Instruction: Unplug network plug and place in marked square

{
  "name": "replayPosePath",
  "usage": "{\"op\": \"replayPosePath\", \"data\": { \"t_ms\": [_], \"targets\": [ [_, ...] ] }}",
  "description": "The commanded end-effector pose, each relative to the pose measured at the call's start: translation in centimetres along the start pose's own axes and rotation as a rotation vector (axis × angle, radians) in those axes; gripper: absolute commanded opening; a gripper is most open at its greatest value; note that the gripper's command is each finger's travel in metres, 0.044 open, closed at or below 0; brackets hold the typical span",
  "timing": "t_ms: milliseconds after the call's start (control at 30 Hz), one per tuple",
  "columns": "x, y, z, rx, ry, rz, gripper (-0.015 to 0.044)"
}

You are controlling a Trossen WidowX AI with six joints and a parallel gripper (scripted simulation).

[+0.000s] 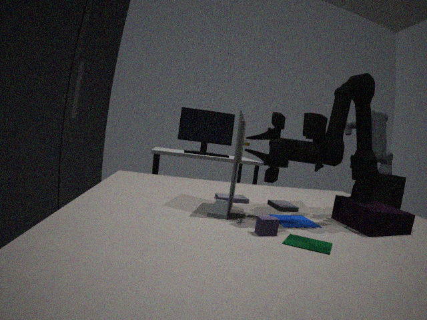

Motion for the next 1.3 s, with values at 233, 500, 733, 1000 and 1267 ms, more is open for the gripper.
{"op": "replayPosePath", "data": {
  "t_ms": [233,500,733,1000,1267],
  "targets": [
    [-0.16,-0.13,-0.12,0.001,-0.005,0.004,0.0076],
    [-0.16,-0.13,-0.12,0.001,-0.005,0.004,0.0023],
    [-0.15,-0.13,-0.11,0.001,-0.005,0.004,0.0],
    [0.25,-0.07,0.04,0.001,-0.005,0.004,0.0],
    [0.74,-0.02,0.18,0.001,-0.005,0.003,0.0]
  ]
}}
Point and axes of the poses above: the point midway between the two fingers, 35 mm back from their tips, its own x axis back along the fingers, its own y axis across the jaws, z = x × y, the point moved 3 cm from there along x, back along the fingers, and after that the axes turned 15 degrees about x, right-handed, at the moved point
